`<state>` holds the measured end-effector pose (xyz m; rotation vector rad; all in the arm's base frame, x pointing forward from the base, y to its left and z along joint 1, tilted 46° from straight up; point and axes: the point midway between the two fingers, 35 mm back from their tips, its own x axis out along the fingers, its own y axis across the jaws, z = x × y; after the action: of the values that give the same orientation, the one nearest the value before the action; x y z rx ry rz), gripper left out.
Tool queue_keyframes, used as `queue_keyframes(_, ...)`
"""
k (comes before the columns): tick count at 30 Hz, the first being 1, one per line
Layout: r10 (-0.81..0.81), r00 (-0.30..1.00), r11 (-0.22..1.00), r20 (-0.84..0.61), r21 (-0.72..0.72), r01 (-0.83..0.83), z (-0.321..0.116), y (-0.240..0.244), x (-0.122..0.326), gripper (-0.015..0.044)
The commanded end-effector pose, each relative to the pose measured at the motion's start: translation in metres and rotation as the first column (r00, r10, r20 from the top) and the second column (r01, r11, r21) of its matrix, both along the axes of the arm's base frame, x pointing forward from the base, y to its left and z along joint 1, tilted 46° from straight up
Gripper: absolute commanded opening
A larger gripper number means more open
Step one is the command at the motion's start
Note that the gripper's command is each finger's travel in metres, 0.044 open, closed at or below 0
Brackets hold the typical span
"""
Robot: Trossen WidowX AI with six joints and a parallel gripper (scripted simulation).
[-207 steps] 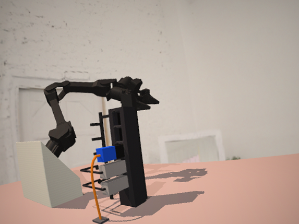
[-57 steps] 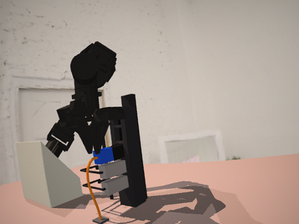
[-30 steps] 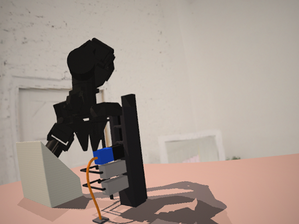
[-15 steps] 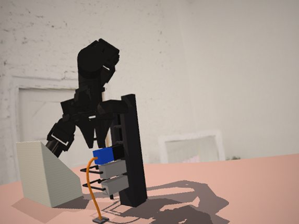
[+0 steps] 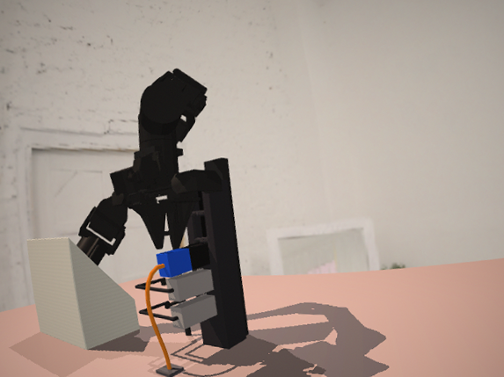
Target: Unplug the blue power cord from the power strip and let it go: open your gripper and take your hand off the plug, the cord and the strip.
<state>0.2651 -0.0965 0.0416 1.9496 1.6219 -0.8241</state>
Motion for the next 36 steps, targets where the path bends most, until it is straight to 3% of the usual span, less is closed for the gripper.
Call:
queue_keyframes(1,-0.005,1.0,1.0,-0.01,0.01,0.005,-0.0014,0.0034,-0.0017,0.016)
queue_keyframes(18,-0.005,1.0,1.0,-0.01,0.011,0.005,-0.0088,0.011,-0.0004,0.016)
queue_keyframes(22,0.0,1.0,1.0,-0.002,0.003,0.0,-0.0076,0.0088,0.0011,0.0055)
queue_keyframes(30,0.0,1.0,1.0,-0.002,0.003,0.0,-0.0076,0.0088,0.0011,0.0002)
queue_keyframes(36,-0.001,1.0,1.0,-0.003,0.002,0.001,-0.0112,0.0048,0.0009,0.0)
